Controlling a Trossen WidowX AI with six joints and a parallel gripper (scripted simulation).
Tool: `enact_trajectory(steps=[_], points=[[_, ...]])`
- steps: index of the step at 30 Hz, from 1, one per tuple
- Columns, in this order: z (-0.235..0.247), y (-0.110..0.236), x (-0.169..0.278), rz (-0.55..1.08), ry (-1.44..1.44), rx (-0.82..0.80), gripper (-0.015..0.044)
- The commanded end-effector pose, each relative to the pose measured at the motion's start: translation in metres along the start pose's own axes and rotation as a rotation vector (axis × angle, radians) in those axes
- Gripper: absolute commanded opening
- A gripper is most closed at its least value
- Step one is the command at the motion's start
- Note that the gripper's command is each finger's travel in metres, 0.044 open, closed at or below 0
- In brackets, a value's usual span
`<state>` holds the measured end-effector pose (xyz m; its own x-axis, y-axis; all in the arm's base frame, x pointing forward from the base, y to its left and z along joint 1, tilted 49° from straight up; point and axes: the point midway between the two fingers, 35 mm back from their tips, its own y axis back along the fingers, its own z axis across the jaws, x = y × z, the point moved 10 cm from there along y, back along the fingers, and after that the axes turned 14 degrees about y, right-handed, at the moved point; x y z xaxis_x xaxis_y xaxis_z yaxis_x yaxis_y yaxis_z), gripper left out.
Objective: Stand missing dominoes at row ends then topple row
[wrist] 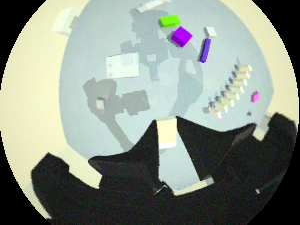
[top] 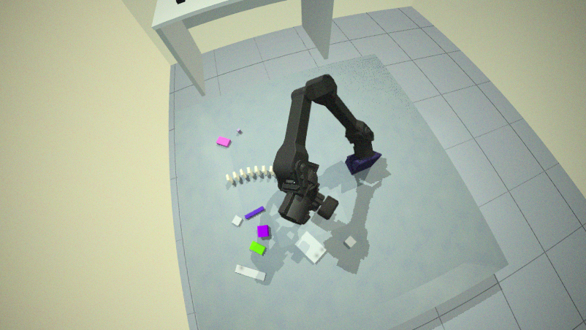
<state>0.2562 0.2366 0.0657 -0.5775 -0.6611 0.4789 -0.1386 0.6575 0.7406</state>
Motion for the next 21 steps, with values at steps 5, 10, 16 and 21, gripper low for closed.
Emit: enact_trajectory(steps=[5,10,16,21], points=[[0.002,-0.02,0.001,-0.099,-0.004,-0.065,0.0107],[0.004,-0.031,0.003,-0.167,-0.007,-0.095,0.0107],[0.005,-0.044,0.004,-0.254,-0.008,-0.123,0.0107],[0.006,-0.053,0.007,-0.327,-0.008,-0.139,0.0107]])
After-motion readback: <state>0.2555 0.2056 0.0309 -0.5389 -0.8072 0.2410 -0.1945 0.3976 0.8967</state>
